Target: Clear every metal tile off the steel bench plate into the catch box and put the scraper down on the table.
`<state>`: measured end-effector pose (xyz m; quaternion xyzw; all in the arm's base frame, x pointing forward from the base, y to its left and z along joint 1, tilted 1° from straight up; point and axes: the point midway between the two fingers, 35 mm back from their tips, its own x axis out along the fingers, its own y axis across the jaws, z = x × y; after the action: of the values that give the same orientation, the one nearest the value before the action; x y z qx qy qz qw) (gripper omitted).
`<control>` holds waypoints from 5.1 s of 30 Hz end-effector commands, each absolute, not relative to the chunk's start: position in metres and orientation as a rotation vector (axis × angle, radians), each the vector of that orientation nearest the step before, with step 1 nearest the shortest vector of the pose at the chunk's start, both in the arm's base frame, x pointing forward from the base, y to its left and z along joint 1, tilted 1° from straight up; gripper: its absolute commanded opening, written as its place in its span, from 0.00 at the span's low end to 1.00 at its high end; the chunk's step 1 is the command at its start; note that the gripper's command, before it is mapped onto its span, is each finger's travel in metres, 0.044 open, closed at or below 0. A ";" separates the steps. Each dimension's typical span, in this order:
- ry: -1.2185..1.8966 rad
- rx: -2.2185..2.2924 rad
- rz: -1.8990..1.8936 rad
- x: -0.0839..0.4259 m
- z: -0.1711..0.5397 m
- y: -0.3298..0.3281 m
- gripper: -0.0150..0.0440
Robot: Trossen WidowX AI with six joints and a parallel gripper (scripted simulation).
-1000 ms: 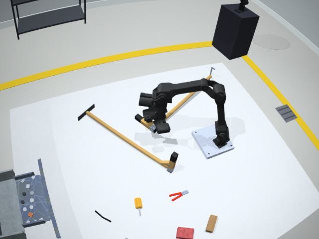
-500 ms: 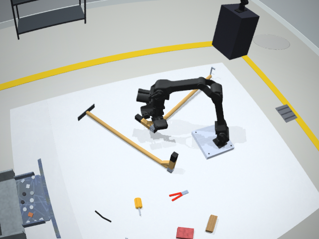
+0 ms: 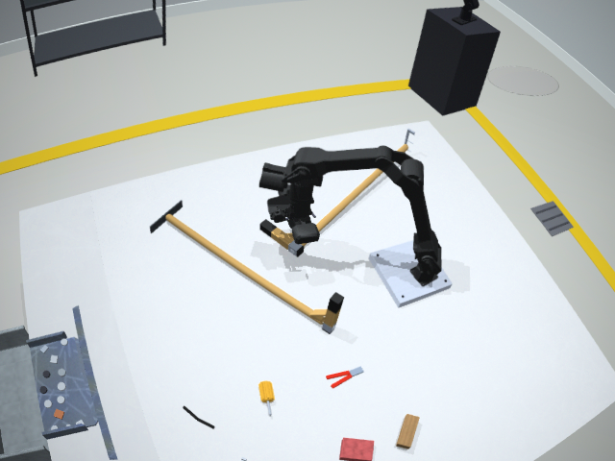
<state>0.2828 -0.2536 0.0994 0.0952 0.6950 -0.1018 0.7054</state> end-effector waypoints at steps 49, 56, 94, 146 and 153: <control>1.551 0.203 -0.230 0.258 0.099 -0.334 0.25; 1.552 0.203 -0.230 0.253 0.098 -0.344 0.25; 1.546 0.202 -0.236 0.236 0.131 -0.371 0.25; 1.446 -0.730 0.699 0.313 0.146 -0.316 0.25; 1.384 -0.892 0.861 0.326 0.145 -0.304 0.25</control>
<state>0.3200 -0.3090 0.1465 -0.3561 0.6142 0.3403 0.6166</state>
